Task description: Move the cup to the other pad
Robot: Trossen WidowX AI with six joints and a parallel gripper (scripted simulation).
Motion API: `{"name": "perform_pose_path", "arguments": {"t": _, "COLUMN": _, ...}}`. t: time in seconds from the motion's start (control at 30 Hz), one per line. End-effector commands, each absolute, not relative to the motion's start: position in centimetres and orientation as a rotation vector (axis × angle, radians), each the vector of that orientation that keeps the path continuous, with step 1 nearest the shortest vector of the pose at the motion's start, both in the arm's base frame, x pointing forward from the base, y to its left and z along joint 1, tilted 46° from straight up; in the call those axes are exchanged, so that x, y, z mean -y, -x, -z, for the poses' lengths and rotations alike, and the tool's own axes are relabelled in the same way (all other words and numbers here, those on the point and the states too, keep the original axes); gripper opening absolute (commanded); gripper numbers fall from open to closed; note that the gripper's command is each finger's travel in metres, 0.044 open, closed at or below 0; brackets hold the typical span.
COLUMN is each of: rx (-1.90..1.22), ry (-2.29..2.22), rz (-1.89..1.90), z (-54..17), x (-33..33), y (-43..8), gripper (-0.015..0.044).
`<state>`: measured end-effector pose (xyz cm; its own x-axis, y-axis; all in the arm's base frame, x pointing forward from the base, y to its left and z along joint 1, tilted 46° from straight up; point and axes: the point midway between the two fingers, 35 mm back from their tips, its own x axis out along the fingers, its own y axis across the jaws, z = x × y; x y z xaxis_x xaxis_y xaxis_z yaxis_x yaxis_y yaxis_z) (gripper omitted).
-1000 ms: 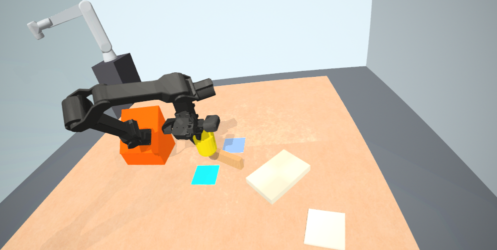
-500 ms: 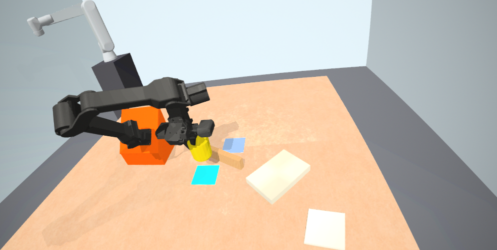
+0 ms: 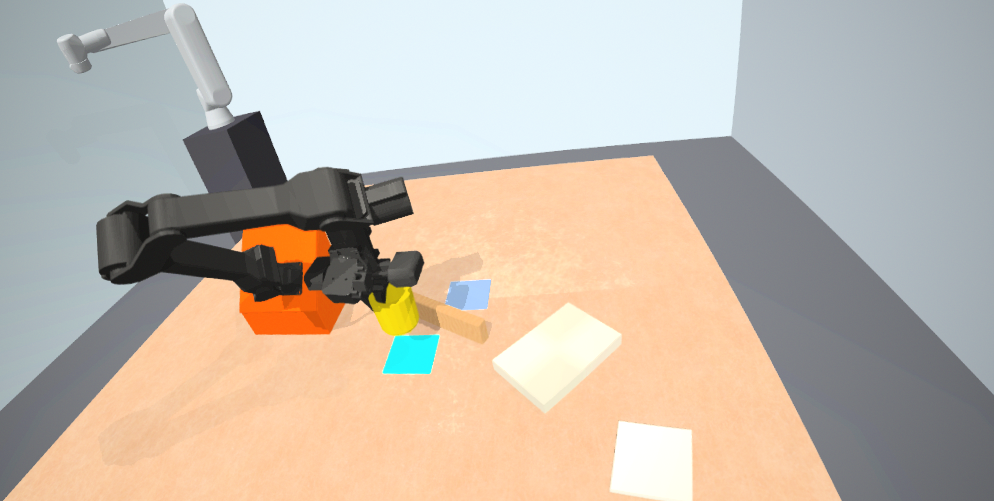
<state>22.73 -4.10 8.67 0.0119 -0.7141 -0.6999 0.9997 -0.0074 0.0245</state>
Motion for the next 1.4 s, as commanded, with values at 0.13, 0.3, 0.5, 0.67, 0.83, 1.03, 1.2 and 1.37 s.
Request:
{"name": "perform_pose_path", "arguments": {"t": 0.13, "rx": -0.586, "ry": -0.615, "rz": 1.480, "z": -8.0, "x": 4.9, "y": -22.6, "gripper": 0.0000}}
{"name": "perform_pose_path", "arguments": {"t": 0.3, "rx": -0.586, "ry": -0.615, "rz": 1.480, "z": -7.5, "x": 5.4, "y": -22.7, "gripper": 0.0000}}
{"name": "perform_pose_path", "arguments": {"t": 0.5, "rx": -0.586, "ry": -0.616, "rz": 1.480, "z": -7.0, "x": 5.9, "y": -22.7, "gripper": 0.0000}}
{"name": "perform_pose_path", "arguments": {"t": 0.67, "rx": -0.586, "ry": -0.616, "rz": 1.480, "z": -6.6, "x": 6.4, "y": -22.7, "gripper": 0.0000}}
{"name": "perform_pose_path", "arguments": {"t": 0.83, "rx": -0.586, "ry": -0.616, "rz": 1.480, "z": -6.2, "x": 6.8, "y": -22.7, "gripper": 0.0000}}
{"name": "perform_pose_path", "arguments": {"t": 1.03, "rx": -0.586, "ry": -0.616, "rz": 1.480, "z": -5.7, "x": 7.4, "y": -22.7, "gripper": 0.0000}}
{"name": "perform_pose_path", "arguments": {"t": 1.2, "rx": -0.586, "ry": -0.615, "rz": 1.480, "z": -5.3, "x": 7.8, "y": -22.7, "gripper": 0.0000}}
{"name": "perform_pose_path", "arguments": {"t": 1.37, "rx": -0.585, "ry": -0.615, "rz": 1.480, "z": -4.9, "x": 8.3, "y": -22.6, "gripper": 0.0000}}
